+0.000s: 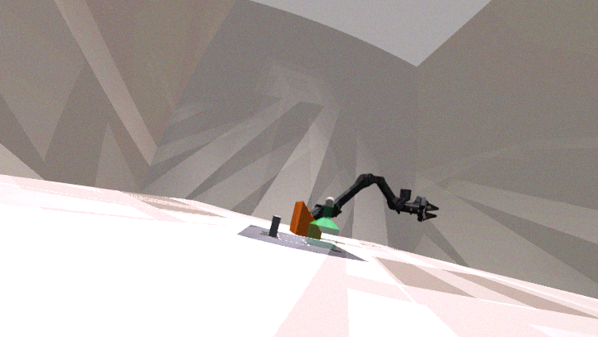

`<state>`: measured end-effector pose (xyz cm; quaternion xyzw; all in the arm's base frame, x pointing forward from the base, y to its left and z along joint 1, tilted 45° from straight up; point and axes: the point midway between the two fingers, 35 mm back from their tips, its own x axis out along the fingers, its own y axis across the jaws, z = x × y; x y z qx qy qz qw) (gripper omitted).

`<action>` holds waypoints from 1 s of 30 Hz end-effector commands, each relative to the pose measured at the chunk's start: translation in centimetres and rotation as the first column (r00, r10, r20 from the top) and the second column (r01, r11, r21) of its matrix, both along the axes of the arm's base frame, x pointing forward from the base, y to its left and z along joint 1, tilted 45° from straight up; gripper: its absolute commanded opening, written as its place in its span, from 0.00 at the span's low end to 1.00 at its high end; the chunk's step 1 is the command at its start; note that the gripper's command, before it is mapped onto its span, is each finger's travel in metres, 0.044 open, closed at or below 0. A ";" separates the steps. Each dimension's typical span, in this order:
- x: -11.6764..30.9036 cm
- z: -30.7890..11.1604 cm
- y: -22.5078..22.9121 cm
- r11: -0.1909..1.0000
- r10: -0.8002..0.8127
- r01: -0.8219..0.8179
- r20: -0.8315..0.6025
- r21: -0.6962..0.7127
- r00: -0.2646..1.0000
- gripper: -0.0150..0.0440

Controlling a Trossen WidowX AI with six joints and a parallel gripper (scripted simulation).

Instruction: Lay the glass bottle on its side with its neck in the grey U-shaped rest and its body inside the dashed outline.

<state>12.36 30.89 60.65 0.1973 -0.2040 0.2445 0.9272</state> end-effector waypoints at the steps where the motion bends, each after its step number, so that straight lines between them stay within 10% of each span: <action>1: 0.1 0.0 0.0 1.000 -0.002 0.002 0.002 -0.005 1.000 0.98; 12: 6.7 -3.2 1.3 0.932 -0.150 0.186 0.137 -0.310 0.979 1.00; 30: 23.7 -16.3 -4.1 0.308 -0.214 0.358 0.303 -0.882 0.929 1.00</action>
